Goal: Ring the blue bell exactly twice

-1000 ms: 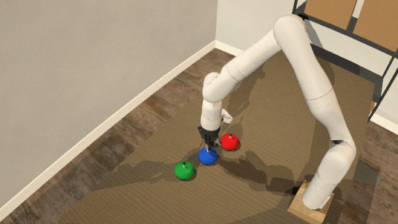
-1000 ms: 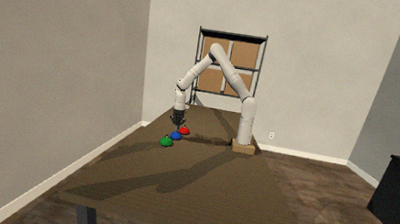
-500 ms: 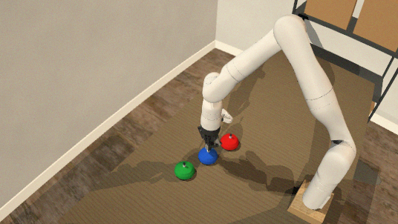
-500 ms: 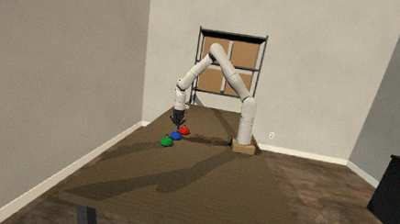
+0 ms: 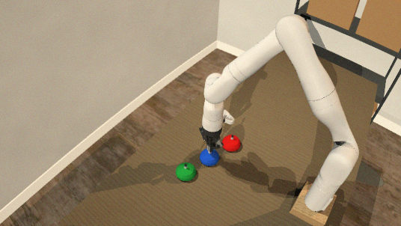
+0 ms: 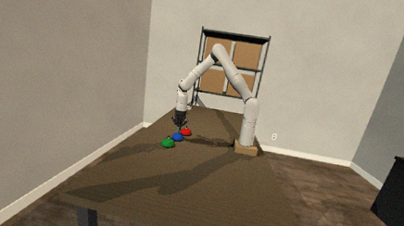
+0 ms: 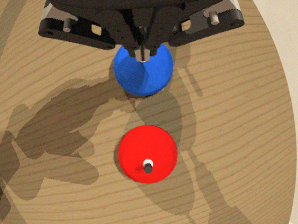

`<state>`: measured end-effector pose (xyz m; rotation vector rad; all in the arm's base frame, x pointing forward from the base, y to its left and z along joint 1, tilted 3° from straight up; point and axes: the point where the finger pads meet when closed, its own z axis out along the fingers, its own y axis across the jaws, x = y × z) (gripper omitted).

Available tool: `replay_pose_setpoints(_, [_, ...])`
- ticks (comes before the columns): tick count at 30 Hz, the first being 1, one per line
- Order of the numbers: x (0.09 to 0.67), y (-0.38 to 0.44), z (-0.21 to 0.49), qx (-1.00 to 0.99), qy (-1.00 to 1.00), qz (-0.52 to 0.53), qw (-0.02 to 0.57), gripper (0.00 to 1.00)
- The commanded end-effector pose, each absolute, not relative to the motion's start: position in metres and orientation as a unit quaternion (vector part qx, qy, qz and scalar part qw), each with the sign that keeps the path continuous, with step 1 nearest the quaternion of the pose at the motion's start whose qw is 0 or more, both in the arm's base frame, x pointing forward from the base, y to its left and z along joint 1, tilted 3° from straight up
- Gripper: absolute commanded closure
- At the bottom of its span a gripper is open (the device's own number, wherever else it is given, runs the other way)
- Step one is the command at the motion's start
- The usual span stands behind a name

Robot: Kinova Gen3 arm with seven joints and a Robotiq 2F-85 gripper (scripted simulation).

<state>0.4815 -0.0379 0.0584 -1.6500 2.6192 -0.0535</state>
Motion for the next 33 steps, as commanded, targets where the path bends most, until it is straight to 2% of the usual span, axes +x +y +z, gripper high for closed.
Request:
replay_pose_setpoints(1, [0.4786,-0.0395,0.0564,-0.533,0.846,-0.017,0.019,1.0])
replay_pose_setpoints(33, [0.4793,-0.0401,0.064,-0.533,0.846,-0.018,0.02,1.0])
